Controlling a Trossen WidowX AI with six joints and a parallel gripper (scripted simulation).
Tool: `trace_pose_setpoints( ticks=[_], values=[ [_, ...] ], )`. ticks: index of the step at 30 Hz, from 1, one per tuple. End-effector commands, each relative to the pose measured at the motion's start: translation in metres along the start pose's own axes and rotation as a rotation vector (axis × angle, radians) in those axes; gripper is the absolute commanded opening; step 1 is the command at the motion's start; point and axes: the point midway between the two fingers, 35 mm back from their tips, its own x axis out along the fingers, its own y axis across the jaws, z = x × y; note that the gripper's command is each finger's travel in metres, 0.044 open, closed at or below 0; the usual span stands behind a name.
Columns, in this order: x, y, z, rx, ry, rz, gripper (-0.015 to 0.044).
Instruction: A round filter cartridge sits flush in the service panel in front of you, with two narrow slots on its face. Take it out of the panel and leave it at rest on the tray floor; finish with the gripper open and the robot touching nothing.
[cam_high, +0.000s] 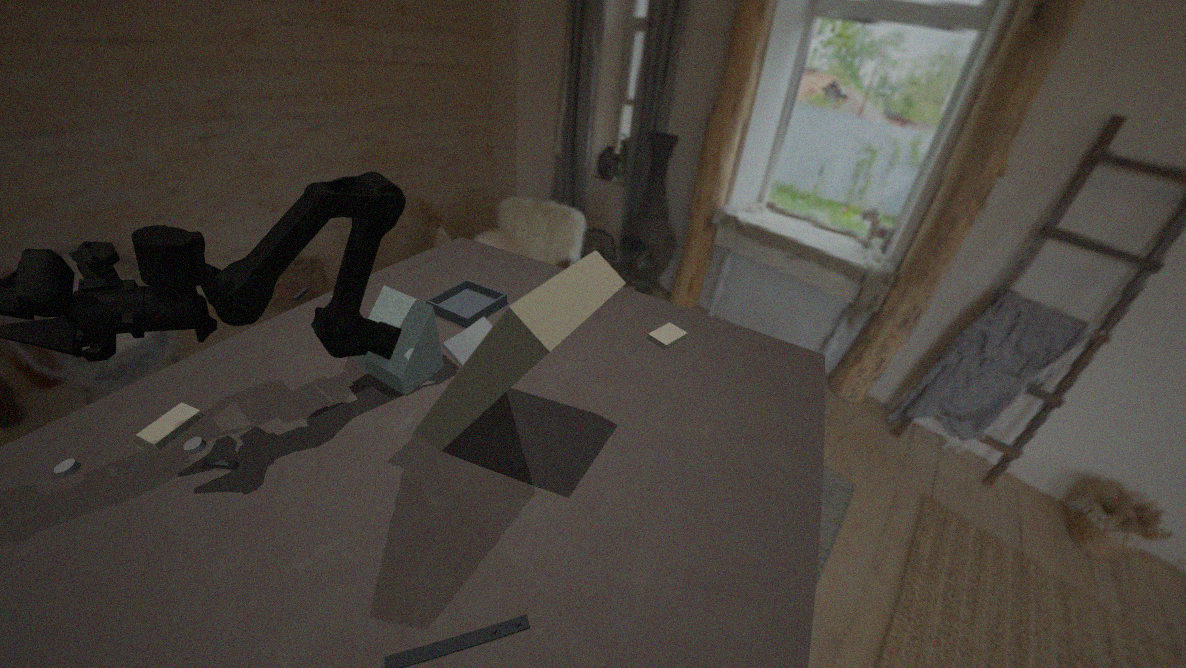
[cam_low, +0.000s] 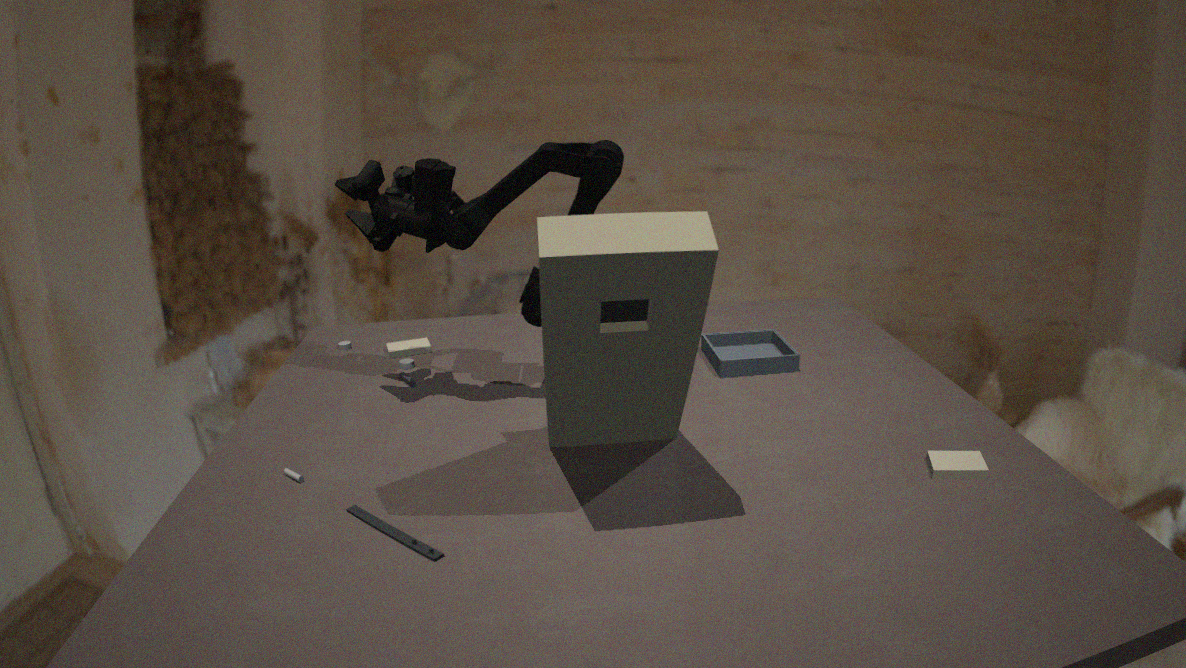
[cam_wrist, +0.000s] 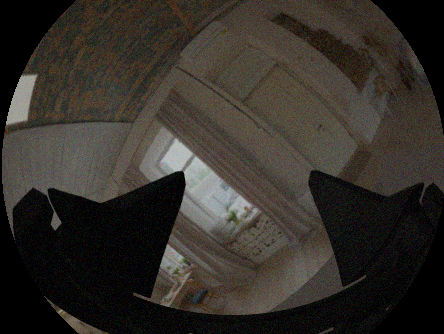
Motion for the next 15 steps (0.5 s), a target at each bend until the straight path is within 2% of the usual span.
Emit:
trace_pose_setpoints(
  ticks=[1, 11, 15],
  values=[
    [0.0, -0.001, -0.001, -0.001, 0.004, -0.003, 0.0374],
    [0.008, -0.021, -0.066, -0.083, 0.251, -0.139, 0.0114],
    [0.002, -0.022, -0.104, -0.144, 0.406, -0.167, 0.0114]
  ],
)
